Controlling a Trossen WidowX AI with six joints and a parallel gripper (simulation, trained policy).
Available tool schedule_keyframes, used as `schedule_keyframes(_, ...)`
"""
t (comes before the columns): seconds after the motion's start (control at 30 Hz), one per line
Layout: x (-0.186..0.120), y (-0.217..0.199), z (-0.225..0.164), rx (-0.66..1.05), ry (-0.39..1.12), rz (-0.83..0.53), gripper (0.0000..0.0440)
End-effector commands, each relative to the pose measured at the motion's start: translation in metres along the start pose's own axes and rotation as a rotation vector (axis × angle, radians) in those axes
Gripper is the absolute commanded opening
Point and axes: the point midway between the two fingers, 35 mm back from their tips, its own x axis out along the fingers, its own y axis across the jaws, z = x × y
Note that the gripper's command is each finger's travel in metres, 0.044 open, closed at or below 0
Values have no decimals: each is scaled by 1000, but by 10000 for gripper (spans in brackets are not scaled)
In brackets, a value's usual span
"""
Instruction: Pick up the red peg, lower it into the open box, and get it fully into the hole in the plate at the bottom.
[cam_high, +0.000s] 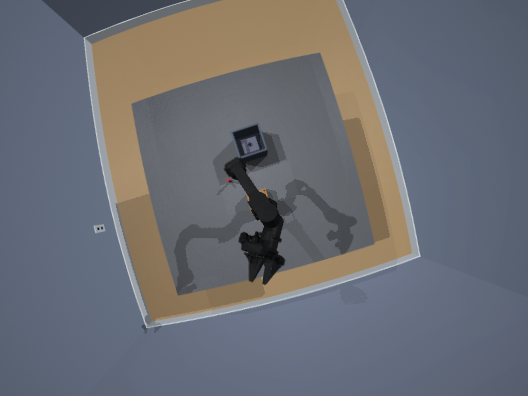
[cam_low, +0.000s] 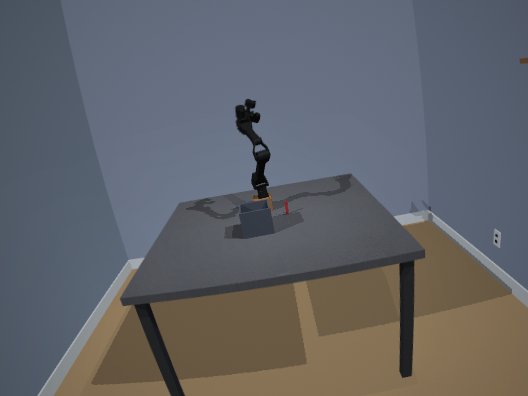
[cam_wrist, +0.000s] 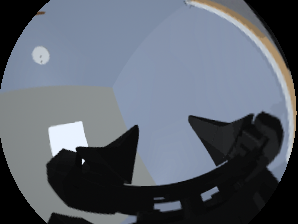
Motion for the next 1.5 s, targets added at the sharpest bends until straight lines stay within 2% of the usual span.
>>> schedule_keyframes(0.0, 0, -3, -2, 5, 3, -12, 419)
schedule_keyframes(0.1, -2, -19, -17, 26, 55, -77, 439)
schedule_keyframes(0.53, -46, -62, -94, 134, 355, -364, 440)
schedule_keyframes(1.0, -125, -70, -152, 241, 675, -640, 440)
schedule_keyframes(1.47, -213, -54, -177, 345, 978, -916, 440)
